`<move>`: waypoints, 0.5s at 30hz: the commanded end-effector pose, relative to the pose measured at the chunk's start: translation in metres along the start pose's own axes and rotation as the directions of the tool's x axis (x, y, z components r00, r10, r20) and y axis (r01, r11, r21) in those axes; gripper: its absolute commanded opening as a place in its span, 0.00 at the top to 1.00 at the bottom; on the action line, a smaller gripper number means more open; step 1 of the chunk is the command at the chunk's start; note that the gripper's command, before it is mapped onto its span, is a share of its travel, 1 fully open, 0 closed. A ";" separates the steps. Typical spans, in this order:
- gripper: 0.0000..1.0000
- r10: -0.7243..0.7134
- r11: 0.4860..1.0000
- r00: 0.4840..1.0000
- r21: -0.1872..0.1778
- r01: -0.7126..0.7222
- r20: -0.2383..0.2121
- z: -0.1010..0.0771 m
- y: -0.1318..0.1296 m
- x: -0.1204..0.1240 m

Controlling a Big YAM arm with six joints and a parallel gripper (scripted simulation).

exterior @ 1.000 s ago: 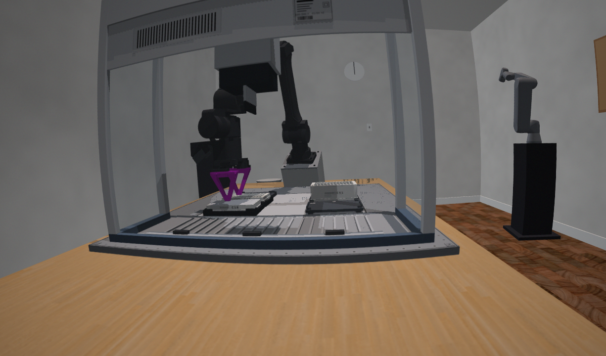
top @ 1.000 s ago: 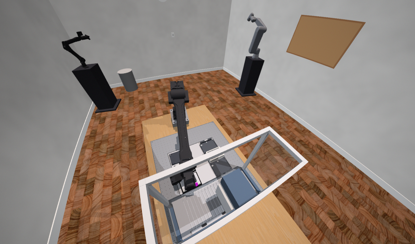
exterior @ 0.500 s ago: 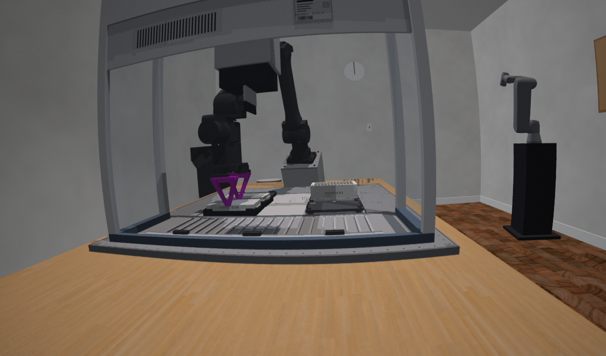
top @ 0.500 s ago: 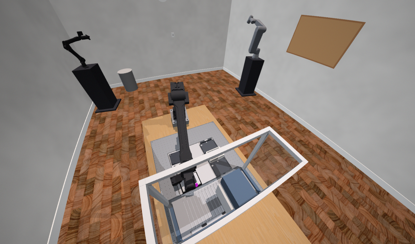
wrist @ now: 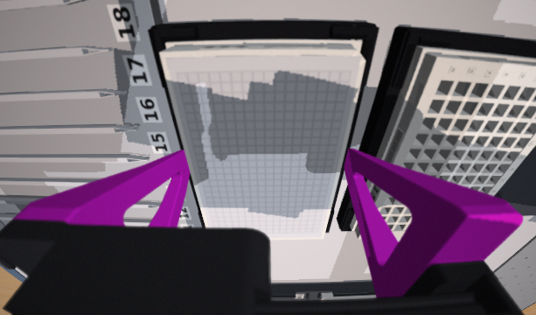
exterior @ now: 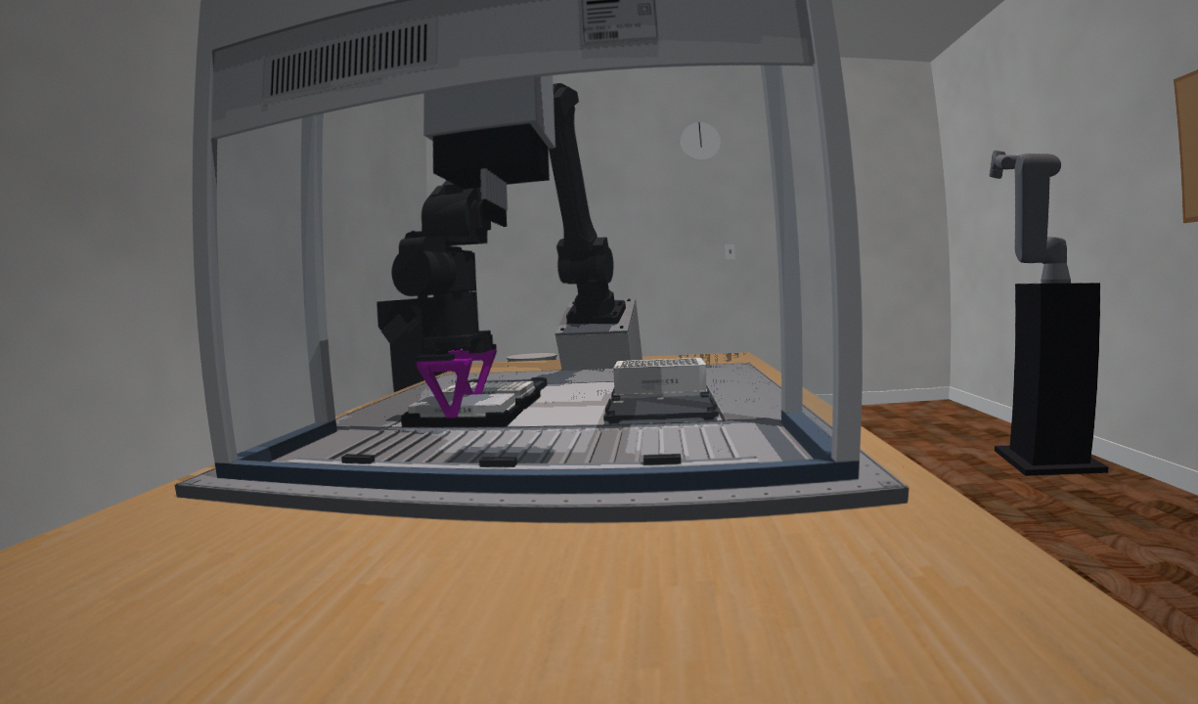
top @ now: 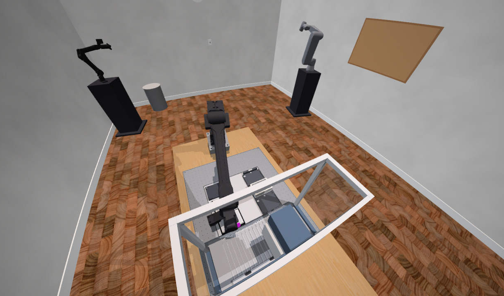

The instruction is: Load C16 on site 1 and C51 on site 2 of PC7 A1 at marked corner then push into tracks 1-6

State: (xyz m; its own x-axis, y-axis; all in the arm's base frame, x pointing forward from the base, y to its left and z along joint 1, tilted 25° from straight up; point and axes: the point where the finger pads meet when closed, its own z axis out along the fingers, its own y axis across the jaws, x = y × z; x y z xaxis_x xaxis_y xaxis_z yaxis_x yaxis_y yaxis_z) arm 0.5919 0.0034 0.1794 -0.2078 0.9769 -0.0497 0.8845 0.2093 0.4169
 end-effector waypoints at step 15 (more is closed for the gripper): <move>1.00 -0.002 0.999 1.000 -0.048 0.003 0.014 -0.017 0.016 -0.004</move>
State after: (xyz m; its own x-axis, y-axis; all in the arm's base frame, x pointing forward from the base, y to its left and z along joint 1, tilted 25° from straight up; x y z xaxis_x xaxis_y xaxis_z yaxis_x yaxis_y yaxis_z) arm 0.5914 0.0033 0.1815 -0.2077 0.9768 -0.0518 0.8814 0.2099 0.4231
